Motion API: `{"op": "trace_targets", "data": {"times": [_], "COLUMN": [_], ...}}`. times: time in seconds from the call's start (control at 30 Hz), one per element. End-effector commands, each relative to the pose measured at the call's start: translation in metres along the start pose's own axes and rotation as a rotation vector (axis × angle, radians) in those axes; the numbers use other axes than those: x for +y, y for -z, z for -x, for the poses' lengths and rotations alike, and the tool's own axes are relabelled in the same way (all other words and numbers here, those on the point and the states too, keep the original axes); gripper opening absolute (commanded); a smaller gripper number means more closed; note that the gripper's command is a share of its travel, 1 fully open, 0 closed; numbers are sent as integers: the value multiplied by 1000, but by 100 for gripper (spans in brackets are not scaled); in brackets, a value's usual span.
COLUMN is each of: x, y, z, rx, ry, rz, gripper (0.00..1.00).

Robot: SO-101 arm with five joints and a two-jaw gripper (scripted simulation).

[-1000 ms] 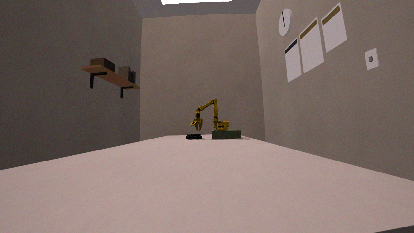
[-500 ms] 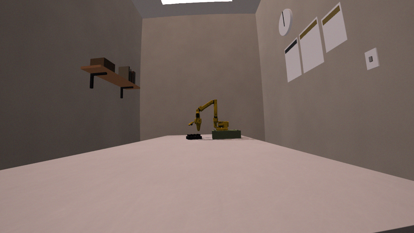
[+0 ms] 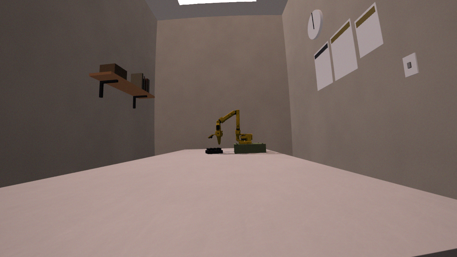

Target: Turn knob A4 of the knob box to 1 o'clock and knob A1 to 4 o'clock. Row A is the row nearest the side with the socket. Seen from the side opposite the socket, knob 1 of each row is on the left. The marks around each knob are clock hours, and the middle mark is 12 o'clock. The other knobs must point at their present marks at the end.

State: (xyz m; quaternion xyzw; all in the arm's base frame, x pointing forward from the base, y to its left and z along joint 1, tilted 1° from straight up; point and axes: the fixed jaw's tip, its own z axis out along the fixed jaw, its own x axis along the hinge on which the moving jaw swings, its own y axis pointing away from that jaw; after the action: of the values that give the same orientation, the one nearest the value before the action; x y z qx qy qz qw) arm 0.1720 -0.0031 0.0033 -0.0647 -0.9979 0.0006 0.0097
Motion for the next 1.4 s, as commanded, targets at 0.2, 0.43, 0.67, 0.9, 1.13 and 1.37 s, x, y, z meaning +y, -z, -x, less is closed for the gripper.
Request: {"op": "trace_targets", "data": {"times": [0.2,0.43,0.67,0.9,1.13,1.37], "x": [-6,-8,-9,-9,-9,-9], "y": [0,0,0,0,0,3], "z": [1,2,2,2,3,12], "rx": [-5,-5,-5,-5,-5,-5], "ry": [-260,-338,-395,-408,-409,-409], "rz": [3,3,3,3,3,3], "gripper": [9,10,10,10,10,10]}}
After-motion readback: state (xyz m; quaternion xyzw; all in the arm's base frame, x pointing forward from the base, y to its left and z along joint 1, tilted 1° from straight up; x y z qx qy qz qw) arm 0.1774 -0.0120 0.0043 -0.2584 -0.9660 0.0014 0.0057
